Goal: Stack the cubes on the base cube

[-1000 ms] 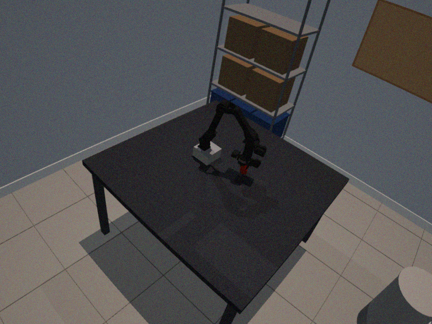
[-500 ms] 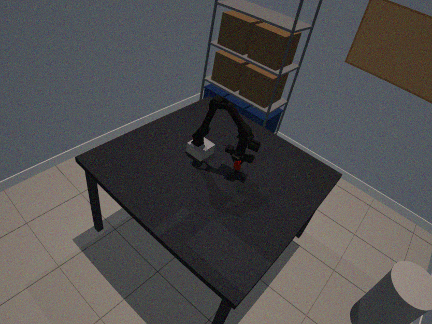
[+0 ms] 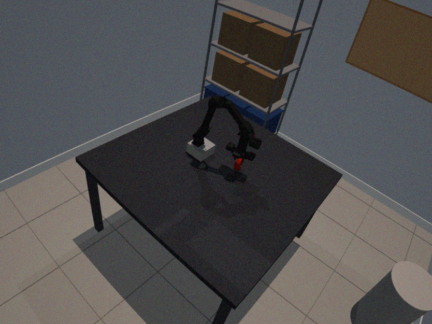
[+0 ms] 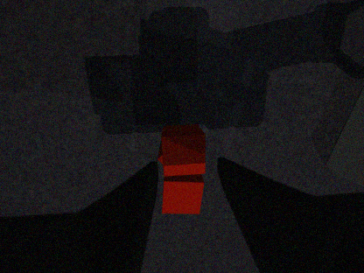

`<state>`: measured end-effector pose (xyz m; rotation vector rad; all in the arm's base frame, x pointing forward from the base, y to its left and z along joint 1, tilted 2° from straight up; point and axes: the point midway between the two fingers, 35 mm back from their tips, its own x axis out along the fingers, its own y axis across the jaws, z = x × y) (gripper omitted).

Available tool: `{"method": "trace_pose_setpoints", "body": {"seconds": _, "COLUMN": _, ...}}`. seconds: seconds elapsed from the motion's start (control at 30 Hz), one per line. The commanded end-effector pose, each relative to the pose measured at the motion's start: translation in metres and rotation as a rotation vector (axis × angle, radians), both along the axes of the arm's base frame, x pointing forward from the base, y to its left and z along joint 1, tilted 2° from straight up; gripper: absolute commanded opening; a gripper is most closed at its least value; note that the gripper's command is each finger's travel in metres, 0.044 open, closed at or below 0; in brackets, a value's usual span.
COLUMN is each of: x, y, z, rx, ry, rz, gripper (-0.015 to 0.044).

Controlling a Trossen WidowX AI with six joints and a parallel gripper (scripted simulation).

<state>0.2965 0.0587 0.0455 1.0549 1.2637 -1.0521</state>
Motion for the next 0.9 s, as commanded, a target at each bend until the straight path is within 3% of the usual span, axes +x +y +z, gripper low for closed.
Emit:
{"method": "trace_pose_setpoints", "body": {"seconds": 0.0, "x": 0.001, "y": 0.000, "z": 0.008, "rx": 0.002, "ry": -0.009, "rz": -0.003, "gripper": 0.0205}}
{"method": "trace_pose_setpoints", "body": {"seconds": 0.87, "x": 0.000, "y": 0.001, "z": 0.037, "rx": 0.002, "ry": -0.009, "rz": -0.003, "gripper": 0.0205}}
